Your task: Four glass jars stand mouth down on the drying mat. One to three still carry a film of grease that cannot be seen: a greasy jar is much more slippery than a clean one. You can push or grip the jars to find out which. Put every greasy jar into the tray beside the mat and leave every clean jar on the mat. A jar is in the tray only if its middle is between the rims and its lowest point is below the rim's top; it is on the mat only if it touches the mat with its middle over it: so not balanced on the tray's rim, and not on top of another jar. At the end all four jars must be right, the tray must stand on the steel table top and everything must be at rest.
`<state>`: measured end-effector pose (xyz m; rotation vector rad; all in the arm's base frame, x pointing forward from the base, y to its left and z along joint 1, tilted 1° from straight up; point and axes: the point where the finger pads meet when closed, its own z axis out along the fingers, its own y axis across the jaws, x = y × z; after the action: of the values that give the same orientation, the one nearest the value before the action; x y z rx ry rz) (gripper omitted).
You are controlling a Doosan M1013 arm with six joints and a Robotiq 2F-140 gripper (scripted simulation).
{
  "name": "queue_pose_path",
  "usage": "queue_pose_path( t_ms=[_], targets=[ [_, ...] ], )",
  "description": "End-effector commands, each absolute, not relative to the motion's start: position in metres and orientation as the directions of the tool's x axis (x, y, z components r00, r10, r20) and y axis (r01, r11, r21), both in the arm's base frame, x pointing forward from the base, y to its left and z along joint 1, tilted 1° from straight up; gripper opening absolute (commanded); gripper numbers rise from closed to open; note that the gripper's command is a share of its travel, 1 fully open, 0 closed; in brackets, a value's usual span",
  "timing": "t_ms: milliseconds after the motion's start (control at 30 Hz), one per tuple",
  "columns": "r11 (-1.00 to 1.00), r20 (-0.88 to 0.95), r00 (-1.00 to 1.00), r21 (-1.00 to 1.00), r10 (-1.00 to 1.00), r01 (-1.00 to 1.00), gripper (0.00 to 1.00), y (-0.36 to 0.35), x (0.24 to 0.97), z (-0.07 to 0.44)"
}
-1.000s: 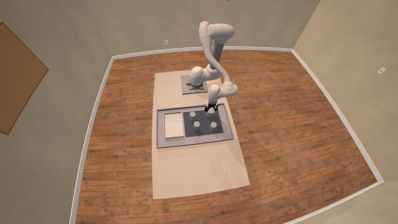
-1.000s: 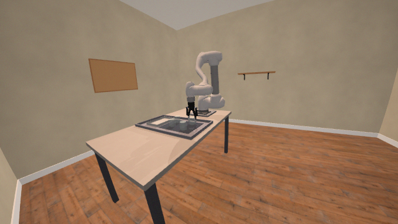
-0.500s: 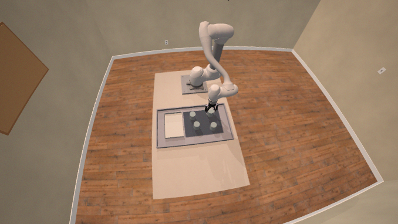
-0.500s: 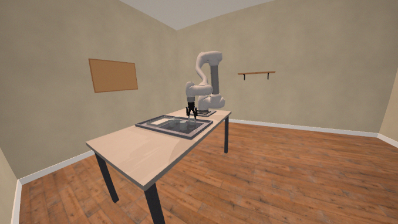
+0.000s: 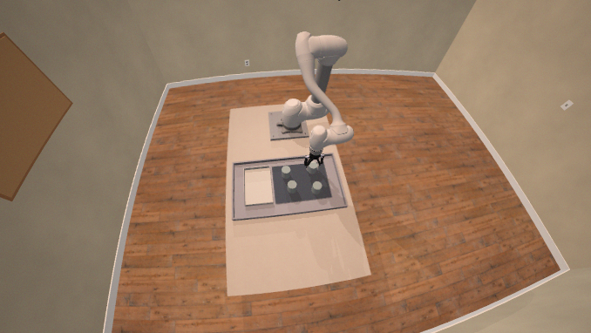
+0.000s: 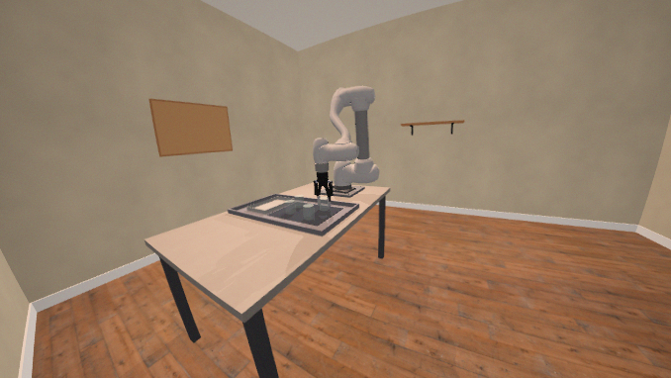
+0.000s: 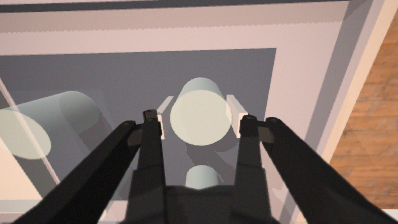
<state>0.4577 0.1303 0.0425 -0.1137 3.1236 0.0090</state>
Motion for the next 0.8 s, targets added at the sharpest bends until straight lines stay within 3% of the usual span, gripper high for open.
queue_pose_path(
  t_ms=[0,767],
  targets=[
    [0.998,-0.009,-0.998,0.004,-0.070,-0.070,0.46,0.1315,0.4521,0.0381],
    [0.998,-0.009,-0.998,0.004,-0.070,-0.070,0.43,0.1315,0.4521,0.0381]
  ],
)
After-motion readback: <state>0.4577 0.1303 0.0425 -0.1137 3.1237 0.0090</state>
